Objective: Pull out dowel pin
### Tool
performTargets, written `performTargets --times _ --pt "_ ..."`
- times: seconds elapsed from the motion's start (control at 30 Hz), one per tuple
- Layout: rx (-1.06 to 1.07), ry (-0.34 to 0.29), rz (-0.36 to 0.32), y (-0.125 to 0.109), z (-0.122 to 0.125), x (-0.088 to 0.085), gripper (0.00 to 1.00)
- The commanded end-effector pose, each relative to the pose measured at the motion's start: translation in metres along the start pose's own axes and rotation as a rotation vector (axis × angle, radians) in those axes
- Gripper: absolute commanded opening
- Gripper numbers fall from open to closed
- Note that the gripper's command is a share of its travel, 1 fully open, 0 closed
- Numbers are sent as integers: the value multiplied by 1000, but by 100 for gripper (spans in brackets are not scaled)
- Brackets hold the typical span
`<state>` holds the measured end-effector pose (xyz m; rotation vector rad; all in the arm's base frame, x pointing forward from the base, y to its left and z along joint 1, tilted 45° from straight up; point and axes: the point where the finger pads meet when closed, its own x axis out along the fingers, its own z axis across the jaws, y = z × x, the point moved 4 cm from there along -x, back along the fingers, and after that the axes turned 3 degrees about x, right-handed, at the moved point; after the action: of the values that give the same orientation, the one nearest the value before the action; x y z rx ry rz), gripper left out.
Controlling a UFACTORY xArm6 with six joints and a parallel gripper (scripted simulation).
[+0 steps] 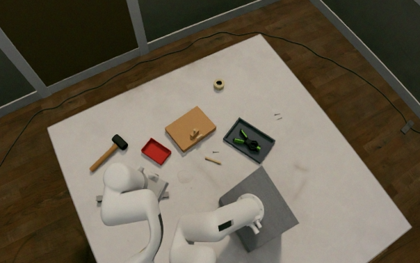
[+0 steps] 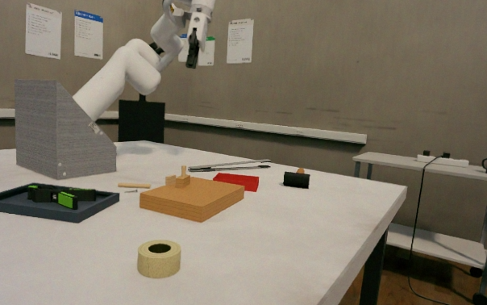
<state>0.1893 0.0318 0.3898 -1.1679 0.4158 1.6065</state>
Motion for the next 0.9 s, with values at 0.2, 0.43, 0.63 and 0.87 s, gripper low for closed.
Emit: performTargets --times 0.2,0.43,0.63,0.87 --pt "0 1 -1 0 0 -1 1" --pt "0 1 -1 0 0 -1 1" --pt "0 1 -1 0 0 -1 0" --pt "2 -12 -7 -8 -7 0 0"
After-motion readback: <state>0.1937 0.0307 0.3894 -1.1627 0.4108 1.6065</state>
